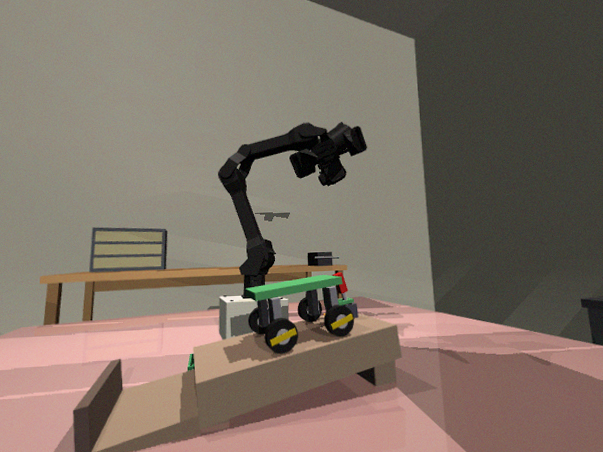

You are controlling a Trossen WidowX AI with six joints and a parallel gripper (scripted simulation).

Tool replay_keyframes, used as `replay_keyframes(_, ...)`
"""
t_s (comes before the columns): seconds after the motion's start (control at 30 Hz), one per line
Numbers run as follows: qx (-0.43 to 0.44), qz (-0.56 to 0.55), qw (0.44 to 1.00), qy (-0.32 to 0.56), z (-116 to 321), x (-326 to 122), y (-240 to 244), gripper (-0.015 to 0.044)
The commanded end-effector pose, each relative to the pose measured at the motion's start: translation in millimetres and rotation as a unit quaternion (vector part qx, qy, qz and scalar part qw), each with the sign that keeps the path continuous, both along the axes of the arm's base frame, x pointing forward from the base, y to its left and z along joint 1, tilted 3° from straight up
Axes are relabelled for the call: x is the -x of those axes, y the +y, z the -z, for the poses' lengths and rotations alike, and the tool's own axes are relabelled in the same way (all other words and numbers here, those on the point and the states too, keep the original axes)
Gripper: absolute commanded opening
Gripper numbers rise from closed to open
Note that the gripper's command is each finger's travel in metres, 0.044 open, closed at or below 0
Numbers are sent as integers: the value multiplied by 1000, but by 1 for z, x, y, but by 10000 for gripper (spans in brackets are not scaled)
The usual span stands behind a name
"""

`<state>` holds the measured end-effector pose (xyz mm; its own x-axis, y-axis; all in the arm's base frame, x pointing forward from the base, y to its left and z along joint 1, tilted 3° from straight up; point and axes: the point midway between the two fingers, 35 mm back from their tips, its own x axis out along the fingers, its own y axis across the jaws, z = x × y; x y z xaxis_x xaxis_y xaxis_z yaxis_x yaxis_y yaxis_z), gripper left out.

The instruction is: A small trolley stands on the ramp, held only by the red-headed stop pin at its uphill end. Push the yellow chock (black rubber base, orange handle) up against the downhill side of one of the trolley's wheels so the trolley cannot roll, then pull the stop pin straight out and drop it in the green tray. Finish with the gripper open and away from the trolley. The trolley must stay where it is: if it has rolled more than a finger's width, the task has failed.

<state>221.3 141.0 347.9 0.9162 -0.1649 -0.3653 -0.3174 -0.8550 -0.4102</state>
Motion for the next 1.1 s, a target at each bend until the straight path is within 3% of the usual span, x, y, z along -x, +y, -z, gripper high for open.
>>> replay_keyframes(0.0, -2, 0, 1000, 4, 2, 0, 1, 374)
replay_keyframes(0.23, -69, 12, 986, 149, 91, -6, 17, 190)
replay_keyframes(0.5, -167, 88, 922, 338, 196, 14, 19, 190)
replay_keyframes(0.73, -255, 201, 812, 486, 266, 53, 12, 190)
replay_keyframes(0.83, -272, 228, 781, 513, 278, 63, 11, 190)
replay_keyframes(1.07, -272, 228, 781, 513, 278, 63, 11, 190)
